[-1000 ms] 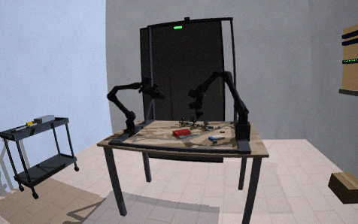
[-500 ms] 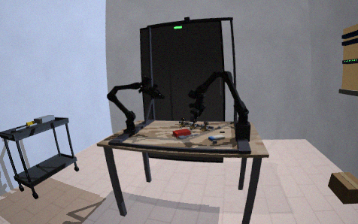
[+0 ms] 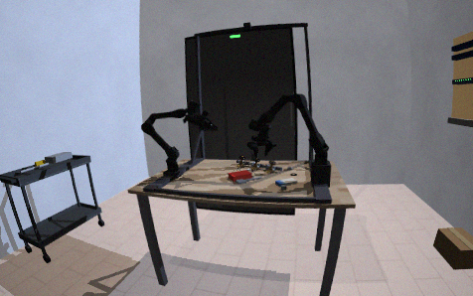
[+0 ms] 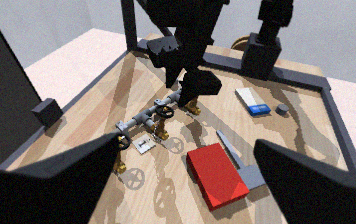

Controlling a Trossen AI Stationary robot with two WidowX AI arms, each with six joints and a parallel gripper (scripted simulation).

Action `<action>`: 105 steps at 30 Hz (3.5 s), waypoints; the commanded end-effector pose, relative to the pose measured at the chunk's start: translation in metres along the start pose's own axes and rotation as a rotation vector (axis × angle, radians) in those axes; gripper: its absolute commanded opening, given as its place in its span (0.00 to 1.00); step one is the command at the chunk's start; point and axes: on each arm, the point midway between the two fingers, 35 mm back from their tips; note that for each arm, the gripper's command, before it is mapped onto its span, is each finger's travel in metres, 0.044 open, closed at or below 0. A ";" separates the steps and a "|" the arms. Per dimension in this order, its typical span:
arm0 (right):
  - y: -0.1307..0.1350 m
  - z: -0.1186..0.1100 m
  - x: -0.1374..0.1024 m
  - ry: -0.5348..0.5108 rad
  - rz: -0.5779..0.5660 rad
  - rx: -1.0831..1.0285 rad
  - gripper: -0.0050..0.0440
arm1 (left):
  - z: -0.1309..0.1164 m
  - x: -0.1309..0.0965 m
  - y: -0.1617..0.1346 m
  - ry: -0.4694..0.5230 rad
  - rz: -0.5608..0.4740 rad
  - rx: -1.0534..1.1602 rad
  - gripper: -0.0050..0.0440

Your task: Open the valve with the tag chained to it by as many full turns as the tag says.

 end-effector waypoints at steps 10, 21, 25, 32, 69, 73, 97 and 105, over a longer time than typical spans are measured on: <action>0.000 0.008 -0.004 -0.025 -0.001 0.000 0.92 | 0.004 -0.009 0.011 -0.014 0.054 0.513 0.79; 0.000 0.008 -0.004 -0.025 -0.001 0.000 0.92 | 0.011 -0.003 0.015 0.012 0.103 1.009 0.79; 0.000 0.008 -0.004 -0.025 -0.001 0.000 0.92 | 0.022 -0.001 0.009 0.000 0.114 1.117 0.79; 0.000 0.008 -0.004 -0.025 -0.001 0.000 0.92 | 0.027 0.005 0.009 0.001 0.135 1.221 0.79; 0.000 0.008 -0.004 -0.025 -0.001 0.000 0.92 | 0.026 0.030 0.012 -0.013 0.129 0.995 0.46; 0.000 0.008 -0.004 -0.025 -0.001 0.000 0.92 | 0.025 0.029 0.013 -0.019 0.127 0.882 0.46; 0.000 0.008 -0.004 -0.025 -0.001 0.000 0.92 | 0.025 0.028 0.014 -0.055 0.118 0.305 0.46; 0.000 0.008 -0.004 -0.025 -0.001 0.000 0.92 | 0.024 0.027 0.014 -0.068 0.112 0.079 0.46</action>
Point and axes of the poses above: on each arm, the point midway between the two fingers, 35 mm back from their tips, its own x axis out along the fingers, its own y axis across the jaws, z = x × y, and after that the axes turned 3 degrees about -x, right-handed
